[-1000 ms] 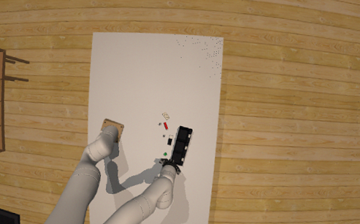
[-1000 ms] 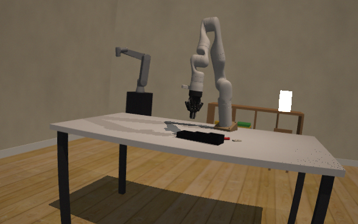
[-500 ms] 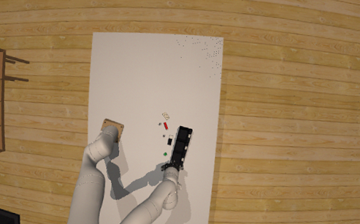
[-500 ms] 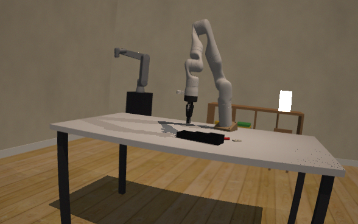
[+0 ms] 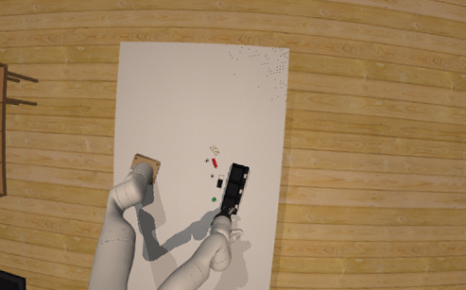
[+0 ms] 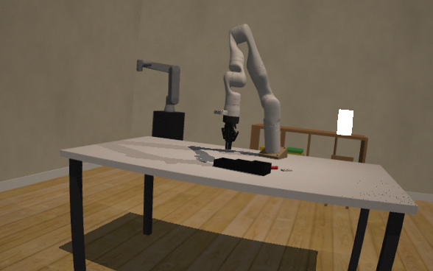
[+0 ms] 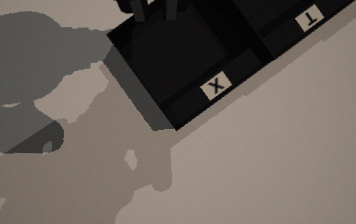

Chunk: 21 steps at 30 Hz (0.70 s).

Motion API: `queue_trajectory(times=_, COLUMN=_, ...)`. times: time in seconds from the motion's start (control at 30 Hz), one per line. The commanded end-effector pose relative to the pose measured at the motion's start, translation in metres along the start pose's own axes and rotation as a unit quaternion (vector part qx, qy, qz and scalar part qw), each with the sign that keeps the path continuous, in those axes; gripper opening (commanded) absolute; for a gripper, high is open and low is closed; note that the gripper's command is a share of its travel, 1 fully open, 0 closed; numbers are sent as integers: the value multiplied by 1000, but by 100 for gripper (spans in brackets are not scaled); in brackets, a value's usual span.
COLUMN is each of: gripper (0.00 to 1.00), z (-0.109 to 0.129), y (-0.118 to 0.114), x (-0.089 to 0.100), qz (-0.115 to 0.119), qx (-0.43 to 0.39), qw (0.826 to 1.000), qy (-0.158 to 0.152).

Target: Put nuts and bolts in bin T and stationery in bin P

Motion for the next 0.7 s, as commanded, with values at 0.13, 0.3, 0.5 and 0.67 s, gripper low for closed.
queue_trajectory(times=0.13, gripper=9, z=4, y=5, x=0, qz=5, qx=172, qw=985, qy=-3)
queue_trajectory(times=0.3, gripper=9, z=4, y=5, x=0, qz=5, qx=293, qw=956, qy=-2)
queue_trajectory(times=0.5, gripper=9, z=3, y=4, x=0, qz=8, qx=310, qw=951, qy=-4)
queue_trajectory(times=0.67, gripper=9, z=3, y=4, x=-7, qz=8, qx=308, qw=951, qy=0)
Point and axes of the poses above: the point where the finger pads meet when closed, its own x axis back along the fingers, its own y axis across the jaws, z = x × y, the point moved 7 cm from there along x, back along the fingers, and after that the axes turned 8 degrees about x, right-handed, at the moved point
